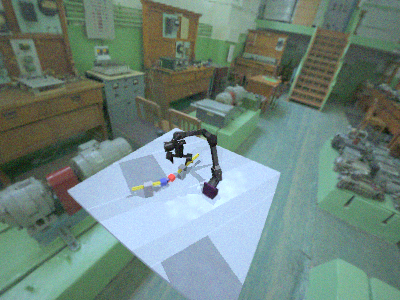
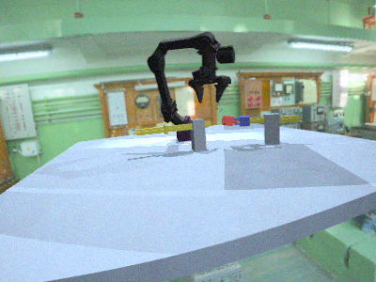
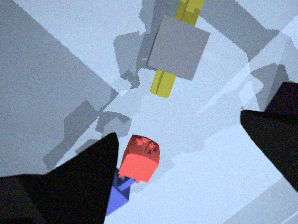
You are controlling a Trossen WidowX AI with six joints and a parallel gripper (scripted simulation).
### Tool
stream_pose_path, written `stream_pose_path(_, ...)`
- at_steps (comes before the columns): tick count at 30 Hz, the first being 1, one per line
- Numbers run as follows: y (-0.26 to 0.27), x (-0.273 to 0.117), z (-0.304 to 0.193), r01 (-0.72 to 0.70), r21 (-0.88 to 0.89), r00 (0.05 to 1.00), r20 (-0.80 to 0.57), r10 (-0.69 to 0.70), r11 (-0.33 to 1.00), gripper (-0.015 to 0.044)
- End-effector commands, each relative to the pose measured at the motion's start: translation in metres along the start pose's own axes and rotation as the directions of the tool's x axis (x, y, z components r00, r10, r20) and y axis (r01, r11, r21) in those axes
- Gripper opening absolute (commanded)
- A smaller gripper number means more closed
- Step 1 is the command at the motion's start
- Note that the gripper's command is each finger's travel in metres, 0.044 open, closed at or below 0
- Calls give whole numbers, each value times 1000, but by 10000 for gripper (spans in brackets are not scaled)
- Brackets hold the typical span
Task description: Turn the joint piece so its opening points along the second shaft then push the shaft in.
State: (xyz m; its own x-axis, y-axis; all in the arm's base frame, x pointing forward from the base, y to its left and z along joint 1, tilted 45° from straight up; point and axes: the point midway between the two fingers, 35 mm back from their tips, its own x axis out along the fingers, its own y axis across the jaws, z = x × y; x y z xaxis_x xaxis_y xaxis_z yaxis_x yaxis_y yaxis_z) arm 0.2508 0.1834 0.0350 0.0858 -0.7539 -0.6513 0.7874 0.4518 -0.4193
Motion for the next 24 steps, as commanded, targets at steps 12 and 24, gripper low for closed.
stream_pose_path(12, -1, 8, -1, 8, 403, 999, 44, -28, 915, 440)
stream_pose_path(24, -1, 11, -1, -4, 563, 998, 59, -35, 826, 440)
